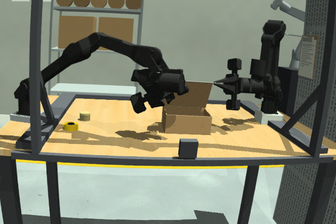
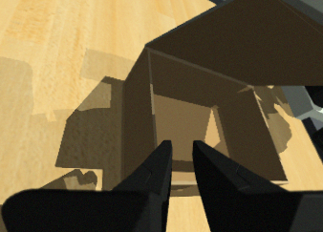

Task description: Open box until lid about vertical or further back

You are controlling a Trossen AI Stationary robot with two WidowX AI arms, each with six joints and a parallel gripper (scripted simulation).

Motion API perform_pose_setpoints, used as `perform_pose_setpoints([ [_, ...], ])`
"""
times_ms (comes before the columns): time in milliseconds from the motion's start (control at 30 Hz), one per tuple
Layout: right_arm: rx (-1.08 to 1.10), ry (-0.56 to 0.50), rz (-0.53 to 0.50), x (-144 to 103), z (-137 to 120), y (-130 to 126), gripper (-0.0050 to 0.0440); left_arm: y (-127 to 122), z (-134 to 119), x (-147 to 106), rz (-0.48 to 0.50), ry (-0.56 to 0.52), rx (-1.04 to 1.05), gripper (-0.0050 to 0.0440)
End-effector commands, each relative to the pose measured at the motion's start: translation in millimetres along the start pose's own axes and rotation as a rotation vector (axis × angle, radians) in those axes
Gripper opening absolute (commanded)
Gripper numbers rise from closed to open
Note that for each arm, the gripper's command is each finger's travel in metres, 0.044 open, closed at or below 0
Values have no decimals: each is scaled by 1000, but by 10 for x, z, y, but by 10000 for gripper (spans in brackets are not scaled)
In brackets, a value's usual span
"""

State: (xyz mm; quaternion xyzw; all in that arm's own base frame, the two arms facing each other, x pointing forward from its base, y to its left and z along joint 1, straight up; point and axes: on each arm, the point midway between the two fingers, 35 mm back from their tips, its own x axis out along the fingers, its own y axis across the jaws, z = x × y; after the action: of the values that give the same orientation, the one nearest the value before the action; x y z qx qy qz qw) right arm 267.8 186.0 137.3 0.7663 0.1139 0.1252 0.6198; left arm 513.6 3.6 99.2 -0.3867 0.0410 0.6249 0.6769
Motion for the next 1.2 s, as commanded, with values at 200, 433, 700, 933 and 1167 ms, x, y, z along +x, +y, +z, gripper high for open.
perform_pose_setpoints([
  [200, 9, 4, 13, 8, -13, 39, 9, 2, -77, 54, 0, -1, 1, 60],
  [433, 9, 4, 13, 8, -13, 39, 9, 47, -145, 107, 7, -5, 15, 60],
  [700, 9, 4, 13, 8, -13, 39, 9, 115, -252, 188, 18, -10, 33, 60],
  [933, 9, 4, 13, 8, -13, 39, 9, 124, -262, 200, 22, -9, 35, 60],
  [1167, 9, 4, 13, 8, -13, 39, 9, 124, -261, 201, 22, -9, 36, 55],
])
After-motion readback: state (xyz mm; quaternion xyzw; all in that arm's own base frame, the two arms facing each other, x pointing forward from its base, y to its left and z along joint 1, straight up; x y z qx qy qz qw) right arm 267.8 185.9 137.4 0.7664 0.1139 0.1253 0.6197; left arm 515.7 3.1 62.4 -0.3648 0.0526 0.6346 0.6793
